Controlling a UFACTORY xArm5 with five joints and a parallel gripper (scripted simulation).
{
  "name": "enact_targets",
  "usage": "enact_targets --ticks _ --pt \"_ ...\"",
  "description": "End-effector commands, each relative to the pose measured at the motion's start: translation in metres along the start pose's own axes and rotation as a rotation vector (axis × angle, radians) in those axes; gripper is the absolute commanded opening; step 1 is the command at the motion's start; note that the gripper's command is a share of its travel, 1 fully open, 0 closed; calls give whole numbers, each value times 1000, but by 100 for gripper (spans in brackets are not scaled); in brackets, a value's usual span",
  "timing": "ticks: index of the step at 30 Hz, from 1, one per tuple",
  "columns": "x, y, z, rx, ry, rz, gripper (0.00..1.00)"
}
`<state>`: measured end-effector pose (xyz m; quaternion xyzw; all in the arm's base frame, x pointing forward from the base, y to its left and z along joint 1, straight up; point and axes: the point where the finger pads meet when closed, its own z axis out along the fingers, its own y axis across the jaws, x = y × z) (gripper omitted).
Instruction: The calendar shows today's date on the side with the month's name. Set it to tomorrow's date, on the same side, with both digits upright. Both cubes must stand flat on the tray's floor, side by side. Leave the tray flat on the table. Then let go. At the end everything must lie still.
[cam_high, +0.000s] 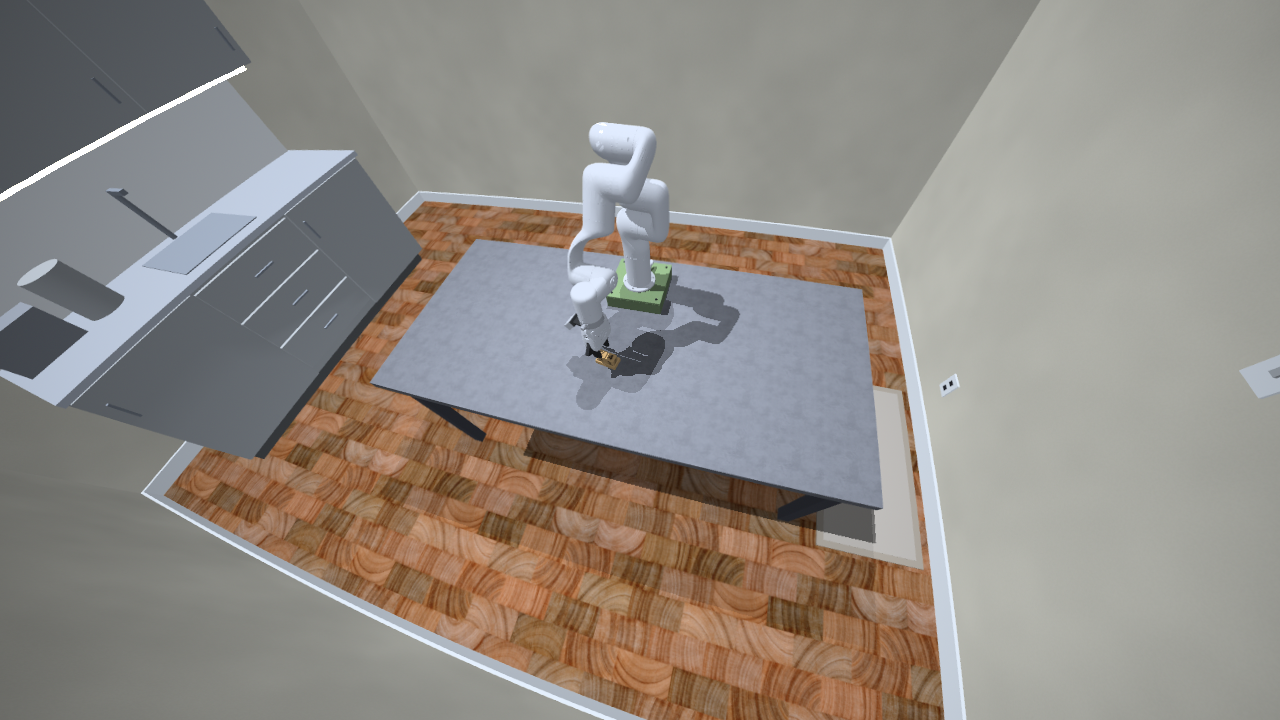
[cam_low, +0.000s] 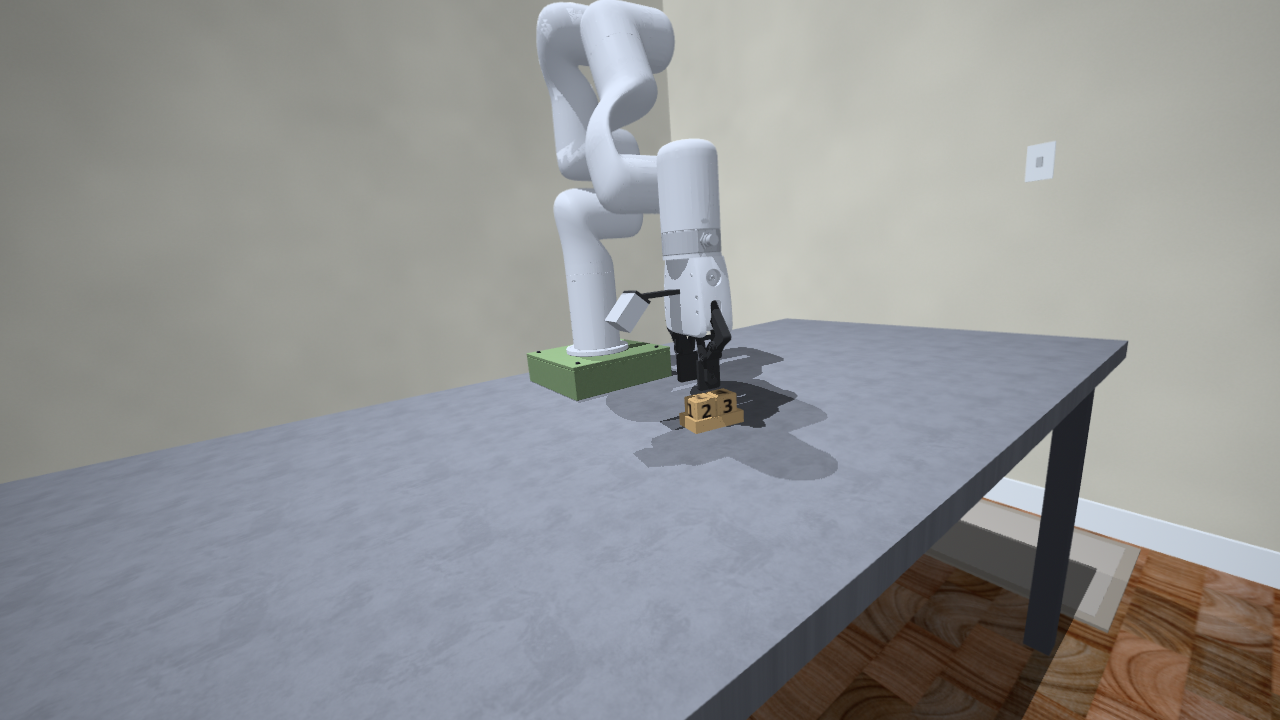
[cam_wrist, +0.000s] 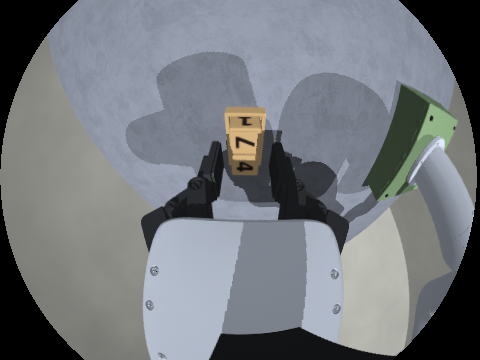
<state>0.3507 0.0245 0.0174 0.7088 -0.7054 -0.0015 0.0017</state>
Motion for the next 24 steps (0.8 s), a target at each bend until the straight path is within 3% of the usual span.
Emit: enact_targets --ticks 1,24 --pt "0 -1 5 3 0 0 49" --pt "0 -1 10 3 0 0 49"
